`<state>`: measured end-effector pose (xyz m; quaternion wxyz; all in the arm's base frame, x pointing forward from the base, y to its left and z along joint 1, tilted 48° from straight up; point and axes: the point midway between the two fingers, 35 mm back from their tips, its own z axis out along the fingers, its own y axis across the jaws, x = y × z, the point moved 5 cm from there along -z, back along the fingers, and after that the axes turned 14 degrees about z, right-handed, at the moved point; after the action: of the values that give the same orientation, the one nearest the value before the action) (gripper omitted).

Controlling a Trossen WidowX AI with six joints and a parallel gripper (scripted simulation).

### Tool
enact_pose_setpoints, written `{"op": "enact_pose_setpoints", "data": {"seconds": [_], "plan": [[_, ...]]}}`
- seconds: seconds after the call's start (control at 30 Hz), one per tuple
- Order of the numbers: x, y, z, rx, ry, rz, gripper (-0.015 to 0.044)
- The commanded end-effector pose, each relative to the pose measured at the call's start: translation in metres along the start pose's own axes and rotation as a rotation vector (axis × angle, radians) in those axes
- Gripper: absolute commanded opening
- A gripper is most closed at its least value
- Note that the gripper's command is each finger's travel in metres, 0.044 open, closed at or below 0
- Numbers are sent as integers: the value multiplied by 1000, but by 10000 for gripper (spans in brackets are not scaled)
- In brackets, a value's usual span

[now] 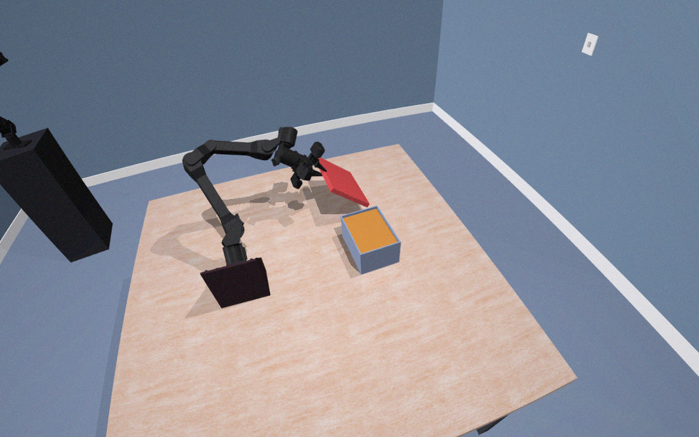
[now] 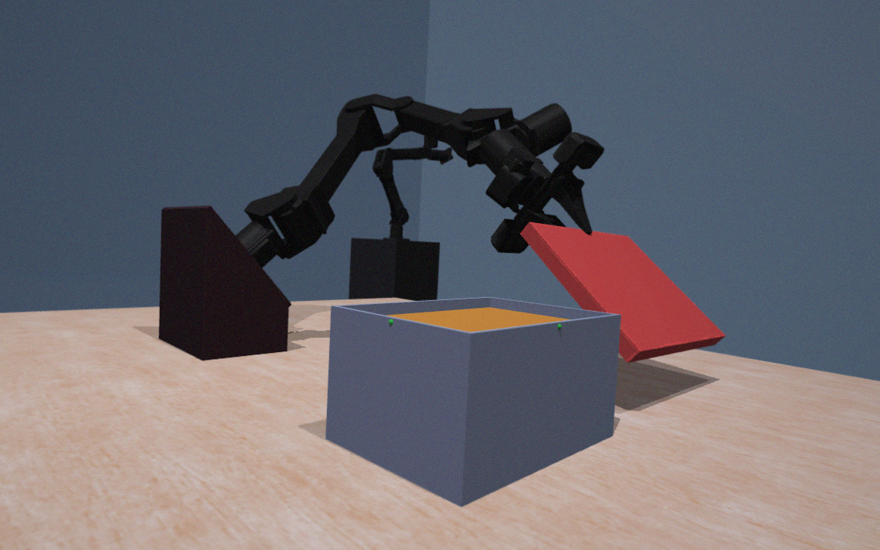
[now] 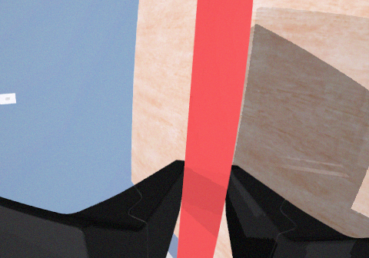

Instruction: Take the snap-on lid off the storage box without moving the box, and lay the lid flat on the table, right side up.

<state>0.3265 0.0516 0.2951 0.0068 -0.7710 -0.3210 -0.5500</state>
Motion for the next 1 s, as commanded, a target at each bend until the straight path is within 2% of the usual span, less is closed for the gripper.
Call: {"op": "enact_pose_setpoints", "data": {"seconds": [0.0, 0.97], "plan": [[0, -1, 2, -14, 1, 3, 0], [-4, -18, 17, -14, 2, 4, 0]]}}
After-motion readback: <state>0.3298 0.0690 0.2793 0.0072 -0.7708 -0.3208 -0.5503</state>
